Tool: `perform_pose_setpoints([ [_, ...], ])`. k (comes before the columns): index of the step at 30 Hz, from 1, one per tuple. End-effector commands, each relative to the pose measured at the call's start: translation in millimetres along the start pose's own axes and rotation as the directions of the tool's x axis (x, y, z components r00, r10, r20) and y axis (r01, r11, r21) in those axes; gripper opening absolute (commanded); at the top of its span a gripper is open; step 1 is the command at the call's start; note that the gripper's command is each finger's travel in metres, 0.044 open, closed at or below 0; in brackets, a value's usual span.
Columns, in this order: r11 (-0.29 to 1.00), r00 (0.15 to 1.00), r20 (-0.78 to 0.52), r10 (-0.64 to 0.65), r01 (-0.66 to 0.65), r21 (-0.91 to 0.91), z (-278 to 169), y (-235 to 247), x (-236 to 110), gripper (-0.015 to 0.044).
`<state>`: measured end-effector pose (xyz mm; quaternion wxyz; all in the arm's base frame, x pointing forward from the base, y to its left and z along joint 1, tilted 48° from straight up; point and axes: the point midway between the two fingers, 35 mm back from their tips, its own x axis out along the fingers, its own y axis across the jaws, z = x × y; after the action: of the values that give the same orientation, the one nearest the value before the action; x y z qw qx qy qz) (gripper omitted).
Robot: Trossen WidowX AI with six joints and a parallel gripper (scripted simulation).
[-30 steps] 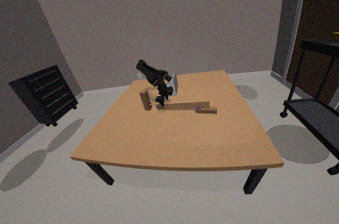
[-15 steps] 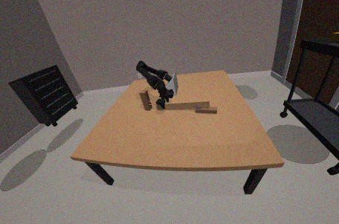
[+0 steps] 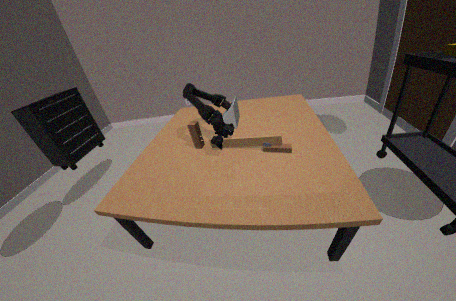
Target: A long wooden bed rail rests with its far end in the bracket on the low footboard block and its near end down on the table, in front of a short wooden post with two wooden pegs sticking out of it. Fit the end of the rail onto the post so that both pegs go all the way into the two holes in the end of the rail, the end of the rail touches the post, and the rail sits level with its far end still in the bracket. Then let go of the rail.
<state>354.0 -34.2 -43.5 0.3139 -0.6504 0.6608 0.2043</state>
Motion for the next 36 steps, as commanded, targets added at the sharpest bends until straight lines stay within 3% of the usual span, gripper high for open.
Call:
perform_pose_setpoints([
  [1, 1.0, 1.0, -0.005, 0.001, -0.001, -0.006, 0.1, 1.4, 4.9, 0.044],
  [15, 1.0, 1.0, -0.005, 0.001, -0.001, -0.006, 0.1, 1.4, 4.9, 0.0072],
  [23, 1.0, 1.0, -0.005, 0.001, -0.001, -0.006, 0.1, 1.4, 4.9, 0.0],
  [36, 1.0, 1.0, -0.005, 0.001, -0.001, -0.006, 0.3, 1.5, 3.9, 0.0],
])
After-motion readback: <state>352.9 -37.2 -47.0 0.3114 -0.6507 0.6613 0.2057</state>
